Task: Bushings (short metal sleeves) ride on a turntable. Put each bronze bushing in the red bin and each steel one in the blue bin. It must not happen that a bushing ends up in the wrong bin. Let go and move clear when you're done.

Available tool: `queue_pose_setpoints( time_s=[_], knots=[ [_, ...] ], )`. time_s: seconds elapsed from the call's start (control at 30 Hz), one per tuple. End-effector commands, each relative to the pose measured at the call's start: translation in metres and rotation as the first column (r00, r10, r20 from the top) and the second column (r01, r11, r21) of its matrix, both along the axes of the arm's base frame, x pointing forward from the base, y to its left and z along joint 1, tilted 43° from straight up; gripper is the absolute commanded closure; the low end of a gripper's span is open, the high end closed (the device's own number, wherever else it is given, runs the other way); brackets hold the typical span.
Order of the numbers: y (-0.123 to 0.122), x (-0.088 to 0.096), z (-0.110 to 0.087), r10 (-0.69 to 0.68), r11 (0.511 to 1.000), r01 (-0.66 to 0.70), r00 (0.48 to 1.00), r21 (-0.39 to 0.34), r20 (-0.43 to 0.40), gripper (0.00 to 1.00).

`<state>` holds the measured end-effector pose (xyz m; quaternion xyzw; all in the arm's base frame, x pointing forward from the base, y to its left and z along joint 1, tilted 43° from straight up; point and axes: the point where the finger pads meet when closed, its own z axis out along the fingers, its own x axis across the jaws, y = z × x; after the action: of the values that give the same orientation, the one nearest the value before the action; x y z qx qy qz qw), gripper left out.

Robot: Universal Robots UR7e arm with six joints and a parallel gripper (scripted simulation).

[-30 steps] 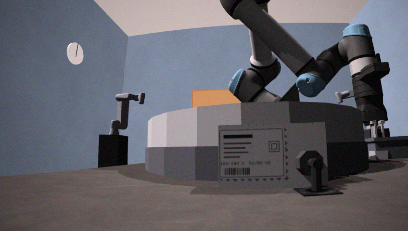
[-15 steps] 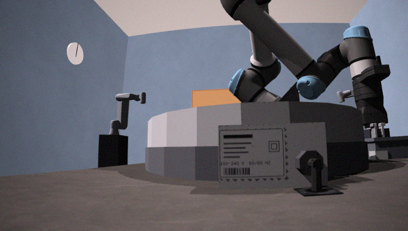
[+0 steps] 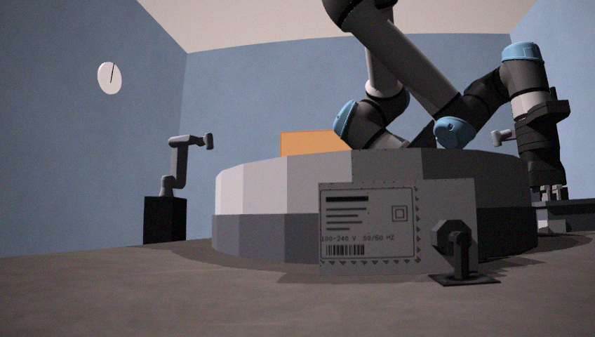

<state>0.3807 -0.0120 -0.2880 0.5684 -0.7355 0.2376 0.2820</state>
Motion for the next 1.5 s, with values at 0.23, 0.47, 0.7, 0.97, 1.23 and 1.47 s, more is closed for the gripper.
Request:
queue_pose_setpoints(
  time_s=[0.23, 0.47, 0.7, 0.97, 1.23, 1.47],
  knots=[
    [-0.0004, 0.0003, -0.0005, 0.001, 1.0, -0.001, 1.0, 0.0, 0.001, 1.0],
    [-0.0005, 0.0003, -0.0006, 0.001, 1.0, -0.001, 1.0, 0.0, 0.001, 1.0],
    [-0.0004, 0.0003, -0.0005, 0.001, 1.0, -0.001, 1.0, 0.0, 0.001, 0.58],
    [-0.0004, 0.0003, -0.0005, 0.001, 1.0, -0.001, 1.0, 0.0, 0.001, 0.58],
    [-0.0004, 0.0003, -0.0005, 0.001, 1.0, -0.001, 1.0, 0.0, 0.001, 0.58],
    [-0.0004, 0.0003, -0.0005, 0.001, 1.0, -0.001, 1.0, 0.0, 0.001, 0.58]
  ],
)
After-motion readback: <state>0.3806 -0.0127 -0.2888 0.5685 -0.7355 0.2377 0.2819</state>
